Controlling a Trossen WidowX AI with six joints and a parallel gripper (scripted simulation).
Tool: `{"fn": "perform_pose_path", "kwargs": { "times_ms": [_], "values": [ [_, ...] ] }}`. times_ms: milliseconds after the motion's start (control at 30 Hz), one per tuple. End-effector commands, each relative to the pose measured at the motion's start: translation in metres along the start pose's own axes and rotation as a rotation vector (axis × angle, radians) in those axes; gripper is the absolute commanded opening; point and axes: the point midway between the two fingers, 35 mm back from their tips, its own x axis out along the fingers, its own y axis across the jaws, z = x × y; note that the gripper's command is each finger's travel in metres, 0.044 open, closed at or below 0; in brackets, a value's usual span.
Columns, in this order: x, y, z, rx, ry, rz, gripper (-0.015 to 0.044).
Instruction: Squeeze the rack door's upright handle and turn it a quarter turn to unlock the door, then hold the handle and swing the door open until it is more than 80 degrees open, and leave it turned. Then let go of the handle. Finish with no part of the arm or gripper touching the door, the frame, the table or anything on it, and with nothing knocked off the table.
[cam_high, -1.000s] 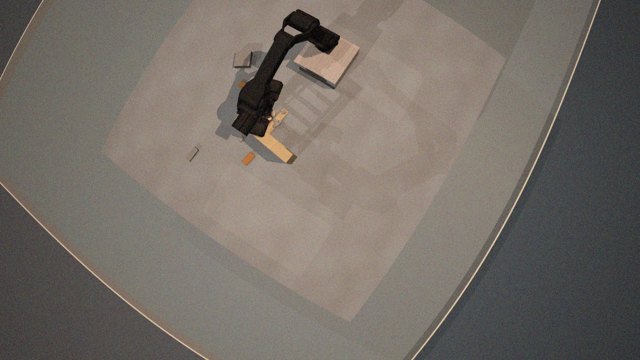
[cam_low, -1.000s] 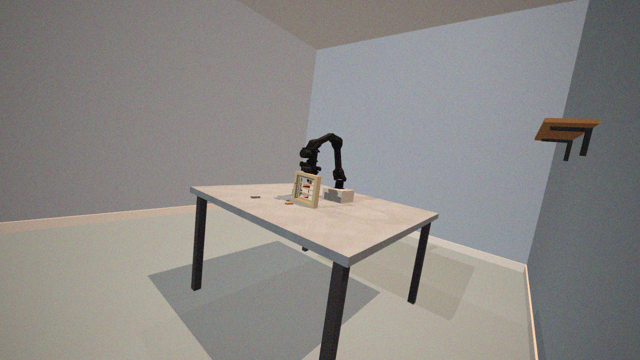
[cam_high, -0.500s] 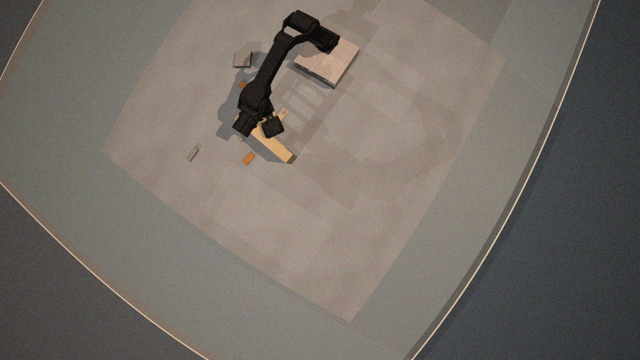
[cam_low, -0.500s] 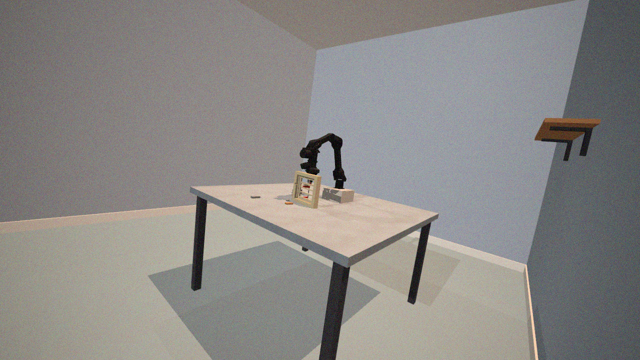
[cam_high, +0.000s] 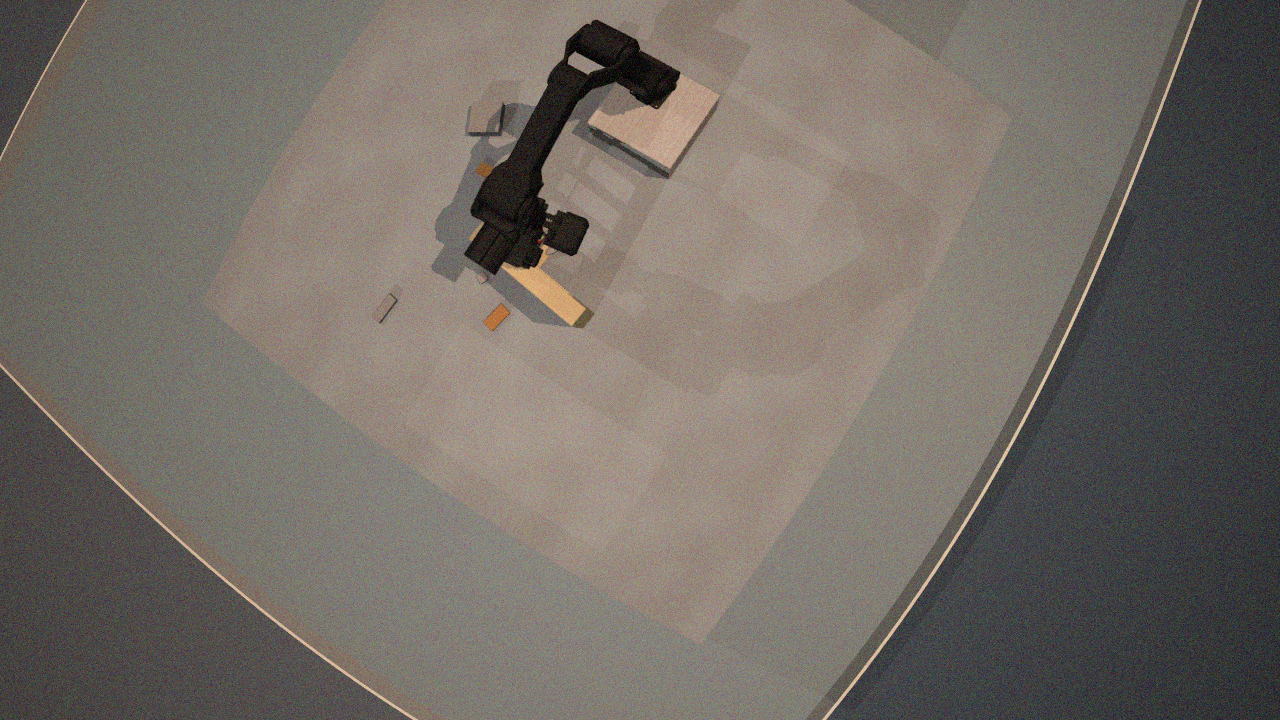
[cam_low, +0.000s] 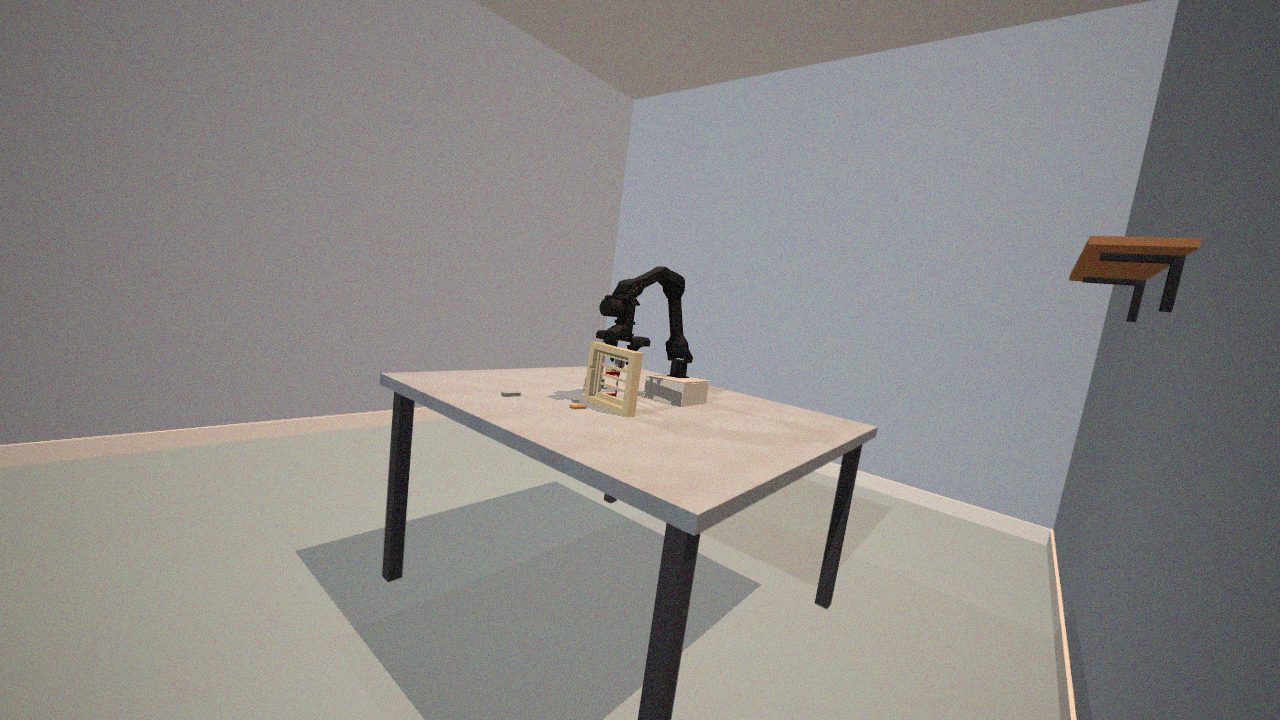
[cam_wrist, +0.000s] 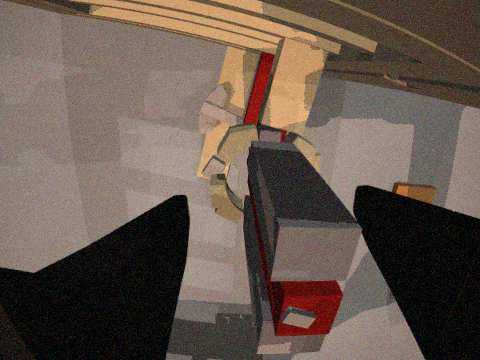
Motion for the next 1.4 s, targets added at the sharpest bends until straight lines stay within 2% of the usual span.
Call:
{"fn": "perform_pose_path", "kwargs": {
  "times_ms": [0,833,1233,1367],
  "values": [
    [0.0004,0.0006,0.0005,-0.193,-0.002,0.004,0.0286],
    [0.0005,0.0007,0.0005,-1.423,-0.004,0.003,0.0286],
    [0.0005,0.0007,0.0005,-1.456,-0.004,0.003,0.0286],
    [0.0005,0.0007,0.0005,-1.456,-0.004,0.003,0.0259]
  ]
}}
